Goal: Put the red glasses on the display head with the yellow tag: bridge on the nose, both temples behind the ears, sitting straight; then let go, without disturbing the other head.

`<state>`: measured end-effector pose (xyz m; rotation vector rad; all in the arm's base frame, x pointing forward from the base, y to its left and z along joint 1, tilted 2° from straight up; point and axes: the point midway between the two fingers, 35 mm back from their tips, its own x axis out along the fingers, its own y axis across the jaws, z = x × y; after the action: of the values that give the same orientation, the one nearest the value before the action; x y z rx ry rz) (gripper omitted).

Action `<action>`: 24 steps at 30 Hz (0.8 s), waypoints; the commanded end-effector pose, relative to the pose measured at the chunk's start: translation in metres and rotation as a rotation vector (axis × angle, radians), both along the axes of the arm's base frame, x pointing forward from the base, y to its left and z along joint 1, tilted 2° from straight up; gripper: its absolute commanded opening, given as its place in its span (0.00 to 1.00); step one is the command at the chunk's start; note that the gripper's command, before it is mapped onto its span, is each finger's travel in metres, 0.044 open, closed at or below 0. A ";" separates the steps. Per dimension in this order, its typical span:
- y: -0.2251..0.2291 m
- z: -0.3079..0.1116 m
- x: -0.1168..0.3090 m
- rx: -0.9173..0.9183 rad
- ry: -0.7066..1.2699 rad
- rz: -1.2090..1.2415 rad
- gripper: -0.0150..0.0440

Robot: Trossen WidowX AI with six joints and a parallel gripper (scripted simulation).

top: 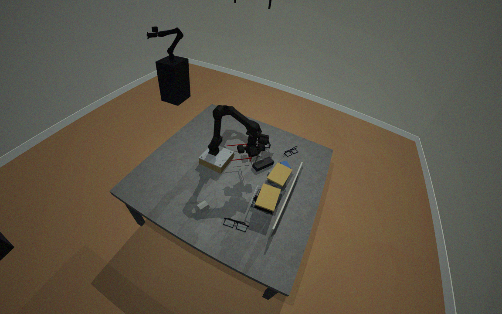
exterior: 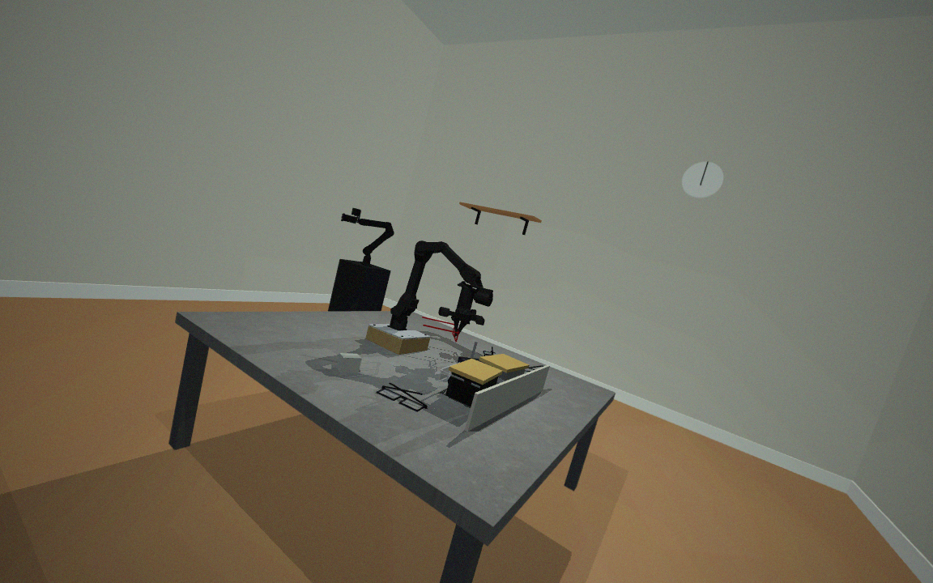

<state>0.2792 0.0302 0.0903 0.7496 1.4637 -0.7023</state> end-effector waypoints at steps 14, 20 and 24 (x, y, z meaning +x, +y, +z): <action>-0.022 -0.001 -0.002 -0.008 0.019 -0.645 0.25; -0.029 -0.001 -0.003 -0.009 0.026 -0.882 0.25; -0.034 -0.001 -0.003 -0.009 0.031 -1.039 0.25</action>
<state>0.2764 -0.0001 0.0892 1.4489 1.0787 -1.4198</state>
